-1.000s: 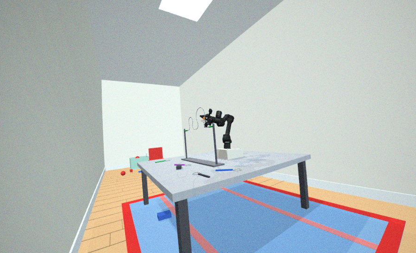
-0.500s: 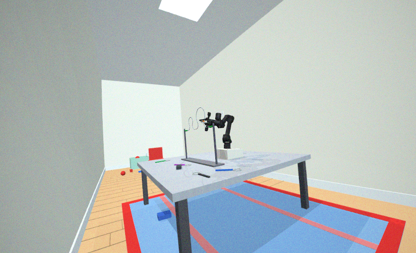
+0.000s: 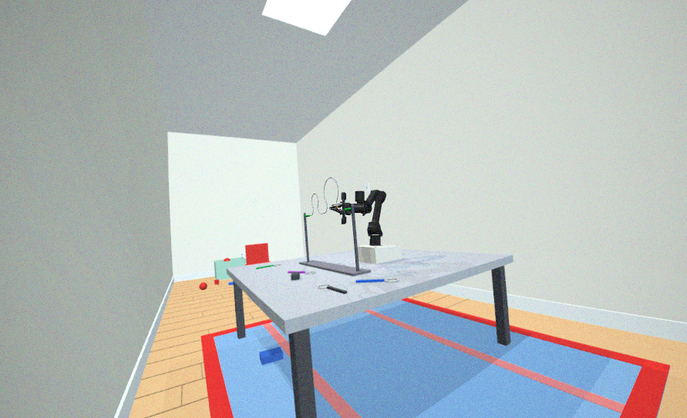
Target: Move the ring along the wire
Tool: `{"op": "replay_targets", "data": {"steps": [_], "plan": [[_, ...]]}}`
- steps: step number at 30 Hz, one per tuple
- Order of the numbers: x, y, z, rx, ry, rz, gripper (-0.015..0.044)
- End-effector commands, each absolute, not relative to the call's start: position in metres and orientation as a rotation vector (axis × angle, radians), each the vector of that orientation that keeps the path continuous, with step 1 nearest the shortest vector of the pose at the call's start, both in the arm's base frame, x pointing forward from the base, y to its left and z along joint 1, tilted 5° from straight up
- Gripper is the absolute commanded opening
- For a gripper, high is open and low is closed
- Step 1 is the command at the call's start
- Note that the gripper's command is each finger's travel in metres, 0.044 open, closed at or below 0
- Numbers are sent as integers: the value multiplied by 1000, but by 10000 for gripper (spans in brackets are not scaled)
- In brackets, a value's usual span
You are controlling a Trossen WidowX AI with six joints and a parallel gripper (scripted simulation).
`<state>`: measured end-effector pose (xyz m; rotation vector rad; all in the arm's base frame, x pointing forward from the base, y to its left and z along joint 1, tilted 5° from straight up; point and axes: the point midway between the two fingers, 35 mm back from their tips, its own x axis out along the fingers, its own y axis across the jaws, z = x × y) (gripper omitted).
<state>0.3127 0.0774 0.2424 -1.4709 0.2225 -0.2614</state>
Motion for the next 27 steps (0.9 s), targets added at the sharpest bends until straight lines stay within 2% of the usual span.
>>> {"op": "replay_targets", "data": {"steps": [1, 27], "plan": [[311, 79, 227, -1370, 256, -241, -150], [306, 129, 139, -740, 346, -53, -150]]}}
